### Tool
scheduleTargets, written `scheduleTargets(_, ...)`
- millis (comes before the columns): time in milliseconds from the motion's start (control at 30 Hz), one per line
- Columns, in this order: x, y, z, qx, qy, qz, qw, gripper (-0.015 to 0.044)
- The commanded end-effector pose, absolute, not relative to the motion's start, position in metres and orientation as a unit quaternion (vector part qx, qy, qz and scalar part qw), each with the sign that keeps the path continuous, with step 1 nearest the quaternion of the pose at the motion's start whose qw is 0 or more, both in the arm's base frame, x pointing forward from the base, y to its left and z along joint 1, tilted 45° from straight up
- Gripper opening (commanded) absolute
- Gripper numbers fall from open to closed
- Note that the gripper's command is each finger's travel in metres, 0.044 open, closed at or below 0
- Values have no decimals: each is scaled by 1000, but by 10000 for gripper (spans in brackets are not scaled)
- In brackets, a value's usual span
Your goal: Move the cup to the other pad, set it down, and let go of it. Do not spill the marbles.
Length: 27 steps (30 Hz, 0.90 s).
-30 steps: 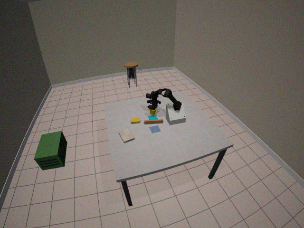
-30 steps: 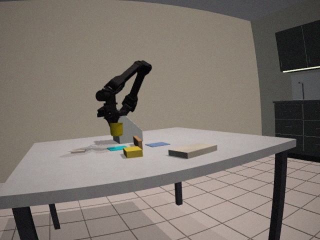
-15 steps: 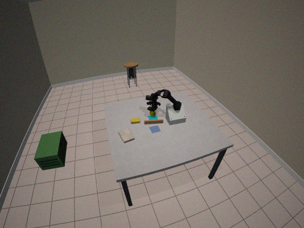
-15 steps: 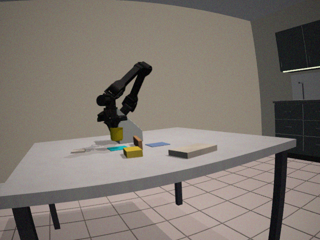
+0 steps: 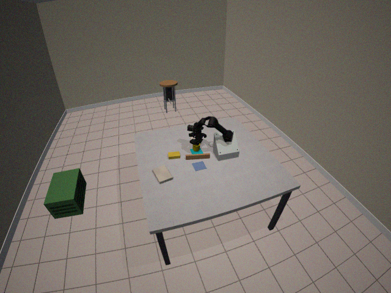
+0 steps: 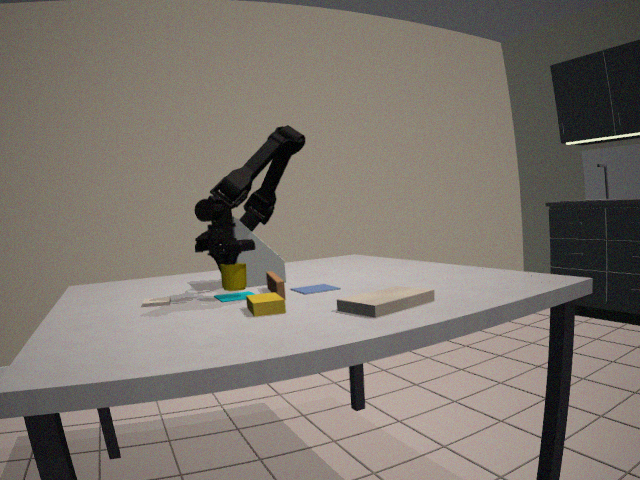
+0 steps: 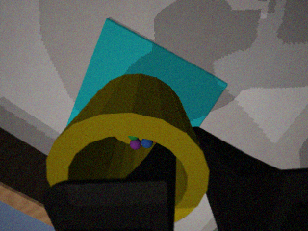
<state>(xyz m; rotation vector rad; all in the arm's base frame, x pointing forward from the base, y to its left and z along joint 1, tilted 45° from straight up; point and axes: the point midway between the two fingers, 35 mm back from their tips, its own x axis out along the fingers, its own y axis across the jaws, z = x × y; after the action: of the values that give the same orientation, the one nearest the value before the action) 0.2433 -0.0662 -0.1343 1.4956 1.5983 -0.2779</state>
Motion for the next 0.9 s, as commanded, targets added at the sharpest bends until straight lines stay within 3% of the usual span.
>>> scheduleTargets(0, 241, -60, -138, 608, 648, -113, 445, 0)
scheduleTargets(667, 244, -57, -143, 605, 647, -112, 450, 0)
scheduleTargets(867, 244, -57, -143, 605, 647, -112, 450, 146)
